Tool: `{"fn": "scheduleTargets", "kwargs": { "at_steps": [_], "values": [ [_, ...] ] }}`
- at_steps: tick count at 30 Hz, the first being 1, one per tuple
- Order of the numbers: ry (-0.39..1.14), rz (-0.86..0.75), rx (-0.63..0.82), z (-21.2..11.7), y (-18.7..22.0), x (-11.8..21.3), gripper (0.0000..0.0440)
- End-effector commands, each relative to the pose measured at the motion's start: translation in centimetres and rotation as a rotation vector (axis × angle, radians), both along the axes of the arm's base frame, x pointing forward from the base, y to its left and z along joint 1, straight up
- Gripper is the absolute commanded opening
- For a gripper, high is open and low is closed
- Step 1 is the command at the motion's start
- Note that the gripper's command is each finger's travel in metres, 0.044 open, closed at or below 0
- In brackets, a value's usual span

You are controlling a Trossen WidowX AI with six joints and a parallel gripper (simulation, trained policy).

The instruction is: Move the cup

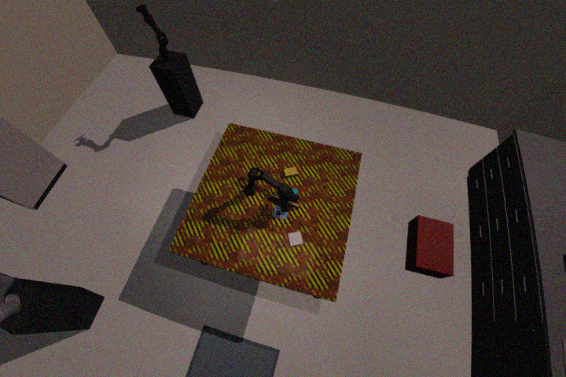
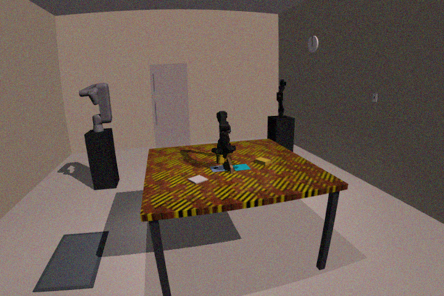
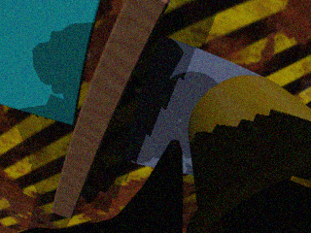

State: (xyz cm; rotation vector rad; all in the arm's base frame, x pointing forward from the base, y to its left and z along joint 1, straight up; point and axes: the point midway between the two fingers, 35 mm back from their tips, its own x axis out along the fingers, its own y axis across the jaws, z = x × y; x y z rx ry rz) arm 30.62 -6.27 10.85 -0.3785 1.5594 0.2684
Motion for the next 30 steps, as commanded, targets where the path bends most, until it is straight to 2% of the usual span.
{"fn": "scheduleTargets", "kwargs": {
  "at_steps": [1,15,30],
  "values": [
    [-0.021,0.02,0.005,0.8,0.8,0.7,0.0028],
    [-0.088,0.094,0.009,2.4,4.8,2.6,0.0014],
    [-0.136,0.168,0.023,2.1,10.3,3.5,0.0001]
  ]
}}
